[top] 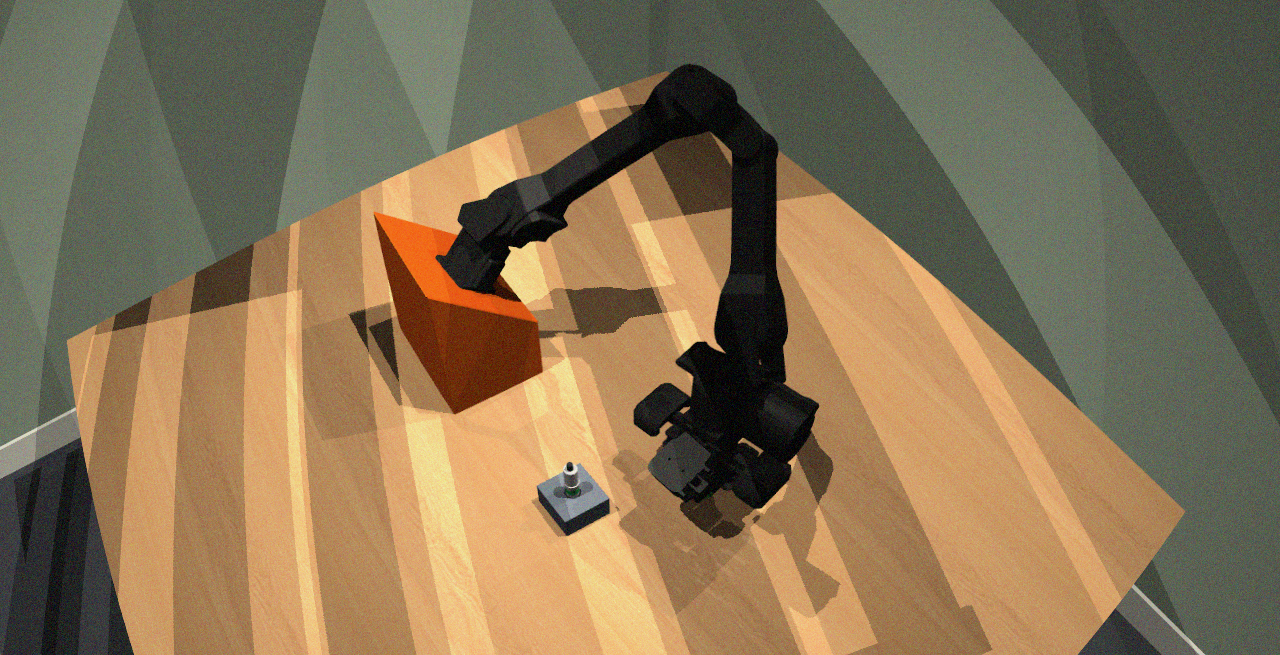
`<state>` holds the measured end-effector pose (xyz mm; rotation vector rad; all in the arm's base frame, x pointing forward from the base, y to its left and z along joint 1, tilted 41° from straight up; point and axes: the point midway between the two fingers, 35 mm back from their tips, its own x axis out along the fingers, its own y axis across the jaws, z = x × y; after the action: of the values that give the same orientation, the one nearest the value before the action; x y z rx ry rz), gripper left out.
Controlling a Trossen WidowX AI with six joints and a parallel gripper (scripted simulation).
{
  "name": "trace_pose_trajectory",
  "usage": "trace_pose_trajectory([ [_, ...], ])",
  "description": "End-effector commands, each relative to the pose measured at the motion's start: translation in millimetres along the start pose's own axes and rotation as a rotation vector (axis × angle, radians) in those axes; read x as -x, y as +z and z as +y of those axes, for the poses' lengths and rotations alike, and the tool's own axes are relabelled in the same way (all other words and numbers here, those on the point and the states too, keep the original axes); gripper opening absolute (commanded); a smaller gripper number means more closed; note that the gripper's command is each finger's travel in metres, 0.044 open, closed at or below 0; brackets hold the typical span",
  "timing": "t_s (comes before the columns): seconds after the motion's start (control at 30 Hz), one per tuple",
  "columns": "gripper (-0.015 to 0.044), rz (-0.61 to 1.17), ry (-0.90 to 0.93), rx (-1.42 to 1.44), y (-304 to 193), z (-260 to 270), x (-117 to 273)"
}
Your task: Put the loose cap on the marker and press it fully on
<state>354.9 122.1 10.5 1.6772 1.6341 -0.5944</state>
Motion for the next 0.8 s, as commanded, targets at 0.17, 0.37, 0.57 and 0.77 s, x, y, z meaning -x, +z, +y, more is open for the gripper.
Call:
trace_pose_trajectory([
  [0.17, 0.0000, -0.005, -0.001, -0.005, 1.0, 1.3, 19.8],
  [0.37, 0.0000, -0.006, -0.001, -0.005, 0.8, 1.5, 39.1],
  [0.57, 0.0000, -0.005, -0.001, -0.005, 0.0, 0.5, 57.9],
  [0.77, 0.0000, -0.011, -0.001, -0.006, 9.4, -3.1, 63.6],
])
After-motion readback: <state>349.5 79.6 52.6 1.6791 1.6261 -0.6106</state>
